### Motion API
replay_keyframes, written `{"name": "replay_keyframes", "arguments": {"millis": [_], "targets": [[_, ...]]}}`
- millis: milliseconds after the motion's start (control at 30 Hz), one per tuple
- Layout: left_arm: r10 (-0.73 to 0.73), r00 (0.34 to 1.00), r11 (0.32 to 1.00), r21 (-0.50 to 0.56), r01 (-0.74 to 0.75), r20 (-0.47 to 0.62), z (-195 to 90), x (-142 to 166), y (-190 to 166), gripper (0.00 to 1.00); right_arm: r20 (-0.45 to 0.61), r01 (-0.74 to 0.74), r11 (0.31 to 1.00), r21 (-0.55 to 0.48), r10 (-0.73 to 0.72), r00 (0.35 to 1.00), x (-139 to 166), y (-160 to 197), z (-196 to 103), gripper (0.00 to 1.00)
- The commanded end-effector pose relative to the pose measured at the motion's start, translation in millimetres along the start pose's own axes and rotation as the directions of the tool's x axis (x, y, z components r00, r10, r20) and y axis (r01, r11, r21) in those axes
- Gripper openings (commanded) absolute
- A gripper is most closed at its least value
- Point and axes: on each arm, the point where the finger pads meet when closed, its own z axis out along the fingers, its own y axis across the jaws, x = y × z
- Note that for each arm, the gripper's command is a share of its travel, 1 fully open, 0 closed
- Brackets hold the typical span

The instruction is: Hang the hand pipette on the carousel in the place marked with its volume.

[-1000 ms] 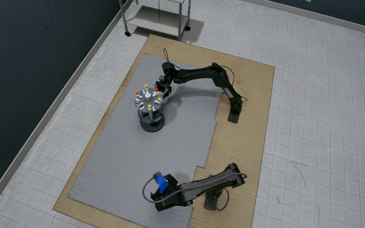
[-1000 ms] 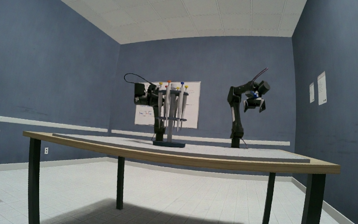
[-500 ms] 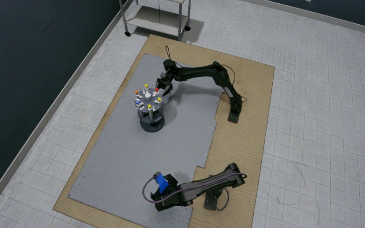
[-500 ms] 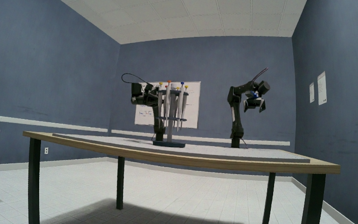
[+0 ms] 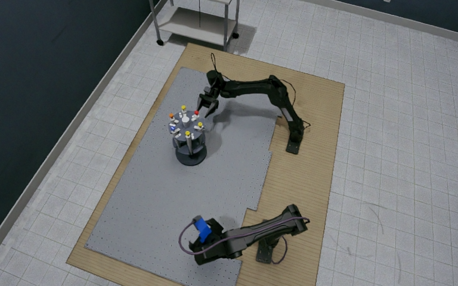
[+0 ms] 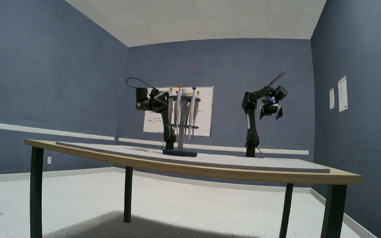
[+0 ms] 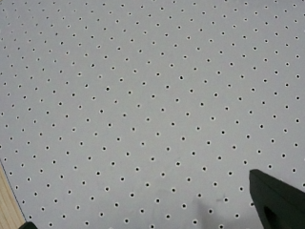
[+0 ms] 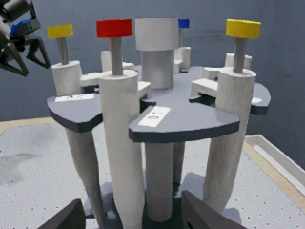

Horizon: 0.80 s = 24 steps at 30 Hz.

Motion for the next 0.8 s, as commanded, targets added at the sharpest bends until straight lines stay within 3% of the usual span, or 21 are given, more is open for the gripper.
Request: {"name": "replay_keyframes", "arguments": {"millis": [0, 733, 767], "targets": [[0.024, 0.999, 1.000, -0.010, -0.023, 0.032, -4.8, -8.5, 2.1, 1.00, -0.002, 0.015, 1.000, -0.013, -0.015, 1.000, -13.0, 4.7, -10.5, 0.50], [0.024, 0.999, 1.000, -0.010, -0.023, 0.032, -4.8, -8.5, 2.1, 1.00, 0.001, -0.017, 1.000, -0.010, 0.017, 1.000, 1.8, 0.9, -45.9, 0.50], [0.024, 0.999, 1.000, -0.010, -0.023, 0.032, -4.8, -8.5, 2.1, 1.00, -0.033, -0.028, 0.999, 0.028, 0.029, 0.999, 4.6, 3.1, -52.1, 1.00]]}}
